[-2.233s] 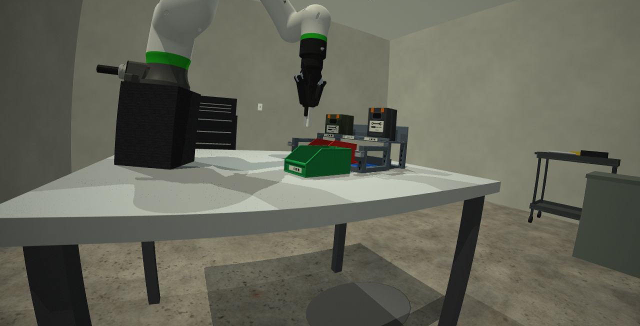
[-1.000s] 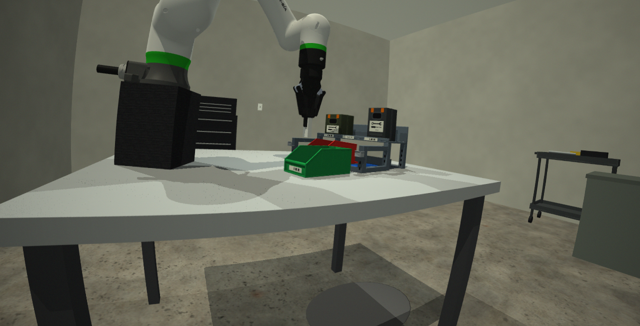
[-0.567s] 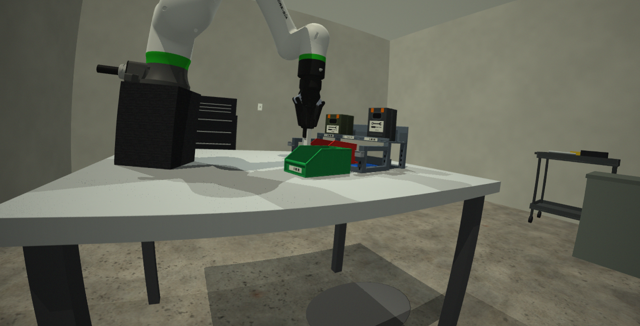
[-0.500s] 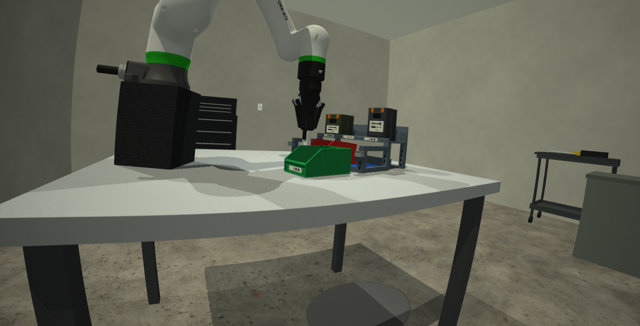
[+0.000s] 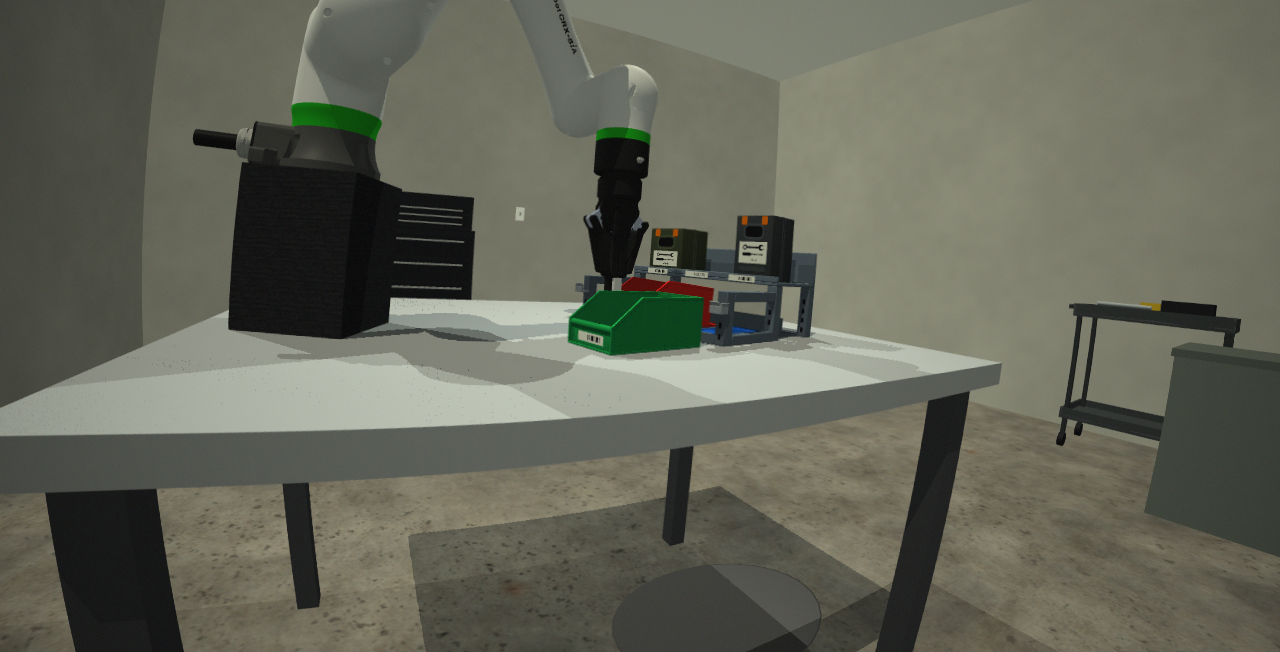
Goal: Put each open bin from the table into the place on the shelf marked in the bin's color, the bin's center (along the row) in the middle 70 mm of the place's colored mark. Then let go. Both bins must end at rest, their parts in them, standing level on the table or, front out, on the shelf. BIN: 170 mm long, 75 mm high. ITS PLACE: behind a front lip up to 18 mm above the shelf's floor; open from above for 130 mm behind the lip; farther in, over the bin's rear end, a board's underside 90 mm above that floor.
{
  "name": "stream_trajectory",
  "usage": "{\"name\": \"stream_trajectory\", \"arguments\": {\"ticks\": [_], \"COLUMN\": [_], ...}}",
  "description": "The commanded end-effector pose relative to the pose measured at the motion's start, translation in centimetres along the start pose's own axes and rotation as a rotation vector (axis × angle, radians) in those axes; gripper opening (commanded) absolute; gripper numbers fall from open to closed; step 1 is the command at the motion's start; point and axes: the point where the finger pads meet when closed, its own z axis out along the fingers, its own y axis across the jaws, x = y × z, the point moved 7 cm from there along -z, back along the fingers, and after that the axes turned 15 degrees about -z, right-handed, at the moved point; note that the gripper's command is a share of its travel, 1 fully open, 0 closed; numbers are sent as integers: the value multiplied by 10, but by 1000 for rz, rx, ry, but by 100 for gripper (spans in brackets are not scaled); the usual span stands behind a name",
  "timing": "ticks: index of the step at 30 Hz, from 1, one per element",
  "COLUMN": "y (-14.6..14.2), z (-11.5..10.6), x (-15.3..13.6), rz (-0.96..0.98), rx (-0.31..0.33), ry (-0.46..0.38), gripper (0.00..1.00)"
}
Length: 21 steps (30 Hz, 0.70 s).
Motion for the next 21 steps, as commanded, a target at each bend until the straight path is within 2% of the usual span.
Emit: {"name": "stream_trajectory", "arguments": {"ticks": [1, 21], "y": [0, 0], "z": [2, 4], "x": [0, 0], "rz": [0, 0], "rx": [0, 0], "ry": [0, 0], "gripper": [0, 0]}}
